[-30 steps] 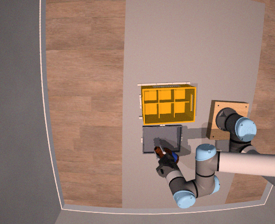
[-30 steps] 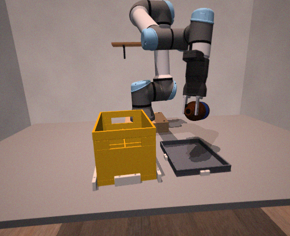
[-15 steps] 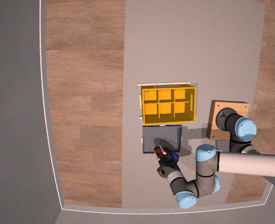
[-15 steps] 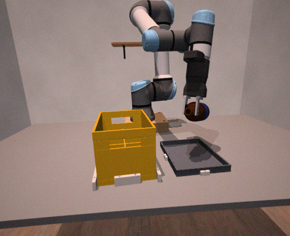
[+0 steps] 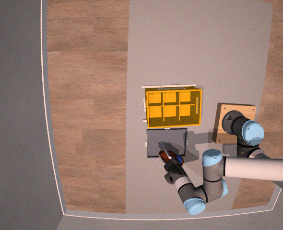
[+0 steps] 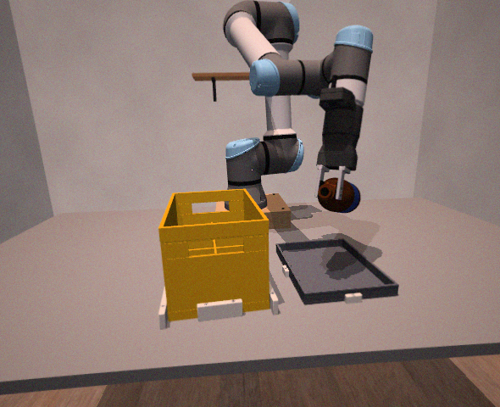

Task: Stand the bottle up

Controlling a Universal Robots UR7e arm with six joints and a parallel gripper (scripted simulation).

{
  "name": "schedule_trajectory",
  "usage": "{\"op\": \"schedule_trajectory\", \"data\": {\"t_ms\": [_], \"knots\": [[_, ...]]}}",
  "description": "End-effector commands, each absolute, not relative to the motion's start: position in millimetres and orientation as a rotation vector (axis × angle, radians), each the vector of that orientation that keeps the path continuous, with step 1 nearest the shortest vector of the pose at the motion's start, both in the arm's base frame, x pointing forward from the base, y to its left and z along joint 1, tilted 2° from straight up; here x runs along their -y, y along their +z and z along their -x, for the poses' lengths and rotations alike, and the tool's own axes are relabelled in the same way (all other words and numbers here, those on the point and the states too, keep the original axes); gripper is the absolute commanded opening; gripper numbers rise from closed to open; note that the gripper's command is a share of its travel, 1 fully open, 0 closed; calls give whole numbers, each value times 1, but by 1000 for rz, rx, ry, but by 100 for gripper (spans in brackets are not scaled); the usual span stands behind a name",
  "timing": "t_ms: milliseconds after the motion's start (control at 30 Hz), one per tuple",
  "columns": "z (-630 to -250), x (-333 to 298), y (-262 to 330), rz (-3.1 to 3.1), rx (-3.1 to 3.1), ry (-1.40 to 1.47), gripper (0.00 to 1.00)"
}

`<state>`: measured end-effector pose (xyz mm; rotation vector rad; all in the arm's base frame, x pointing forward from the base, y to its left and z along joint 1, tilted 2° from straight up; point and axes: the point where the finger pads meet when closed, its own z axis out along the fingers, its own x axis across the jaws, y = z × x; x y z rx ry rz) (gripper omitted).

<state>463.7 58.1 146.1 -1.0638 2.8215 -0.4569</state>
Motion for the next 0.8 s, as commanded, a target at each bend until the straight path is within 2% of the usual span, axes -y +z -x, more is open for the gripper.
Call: {"op": "schedule_trajectory", "data": {"t_ms": [0,767], "knots": [[-464,-58,147,1053,-2802,-504,0],[-464,-57,148,1044,-2787,-537,0]]}}
